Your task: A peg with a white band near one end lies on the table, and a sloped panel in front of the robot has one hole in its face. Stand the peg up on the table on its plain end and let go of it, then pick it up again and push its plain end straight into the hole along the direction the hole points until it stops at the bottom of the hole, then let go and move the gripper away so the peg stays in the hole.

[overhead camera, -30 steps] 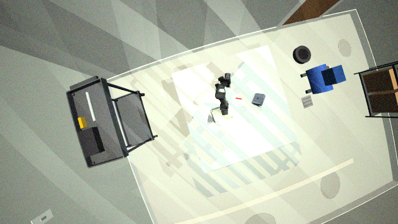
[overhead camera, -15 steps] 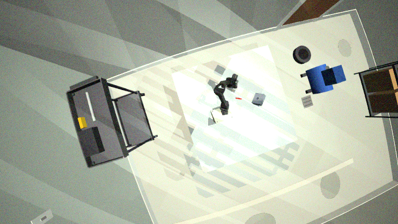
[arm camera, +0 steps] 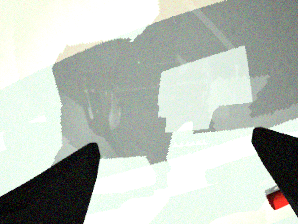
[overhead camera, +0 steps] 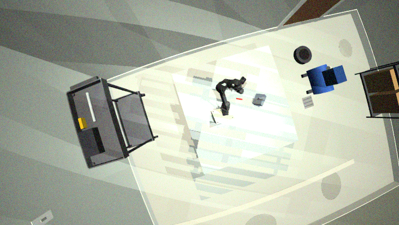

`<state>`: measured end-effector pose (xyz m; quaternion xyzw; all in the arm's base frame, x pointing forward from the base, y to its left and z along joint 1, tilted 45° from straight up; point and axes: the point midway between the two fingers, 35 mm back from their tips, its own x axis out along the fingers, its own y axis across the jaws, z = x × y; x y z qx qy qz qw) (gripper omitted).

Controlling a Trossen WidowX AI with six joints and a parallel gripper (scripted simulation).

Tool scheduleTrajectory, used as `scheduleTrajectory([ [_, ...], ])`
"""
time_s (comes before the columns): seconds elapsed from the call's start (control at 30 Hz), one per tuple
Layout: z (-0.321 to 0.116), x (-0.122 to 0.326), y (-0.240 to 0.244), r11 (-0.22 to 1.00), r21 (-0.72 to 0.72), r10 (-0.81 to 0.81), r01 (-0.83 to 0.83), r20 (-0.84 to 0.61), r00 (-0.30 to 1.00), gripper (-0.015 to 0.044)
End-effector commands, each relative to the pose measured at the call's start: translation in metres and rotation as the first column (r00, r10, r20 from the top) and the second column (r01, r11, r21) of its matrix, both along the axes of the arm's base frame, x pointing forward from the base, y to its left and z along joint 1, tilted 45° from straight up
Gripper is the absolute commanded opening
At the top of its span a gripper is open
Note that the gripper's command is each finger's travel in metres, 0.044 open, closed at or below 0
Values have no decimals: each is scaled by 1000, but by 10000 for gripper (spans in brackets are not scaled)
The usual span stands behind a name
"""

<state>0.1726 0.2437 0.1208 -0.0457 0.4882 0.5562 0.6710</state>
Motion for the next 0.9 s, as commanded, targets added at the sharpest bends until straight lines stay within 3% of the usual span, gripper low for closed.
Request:
scheduleTrajectory([
  [0.0,-7,15,-12,995,-32,-97,94,-85,992,440],
  [0.4,-27,49,-53,928,-153,-372,340,-309,875,440],
  [0.87,-47,79,-106,763,-325,-636,559,-531,559,440],
])
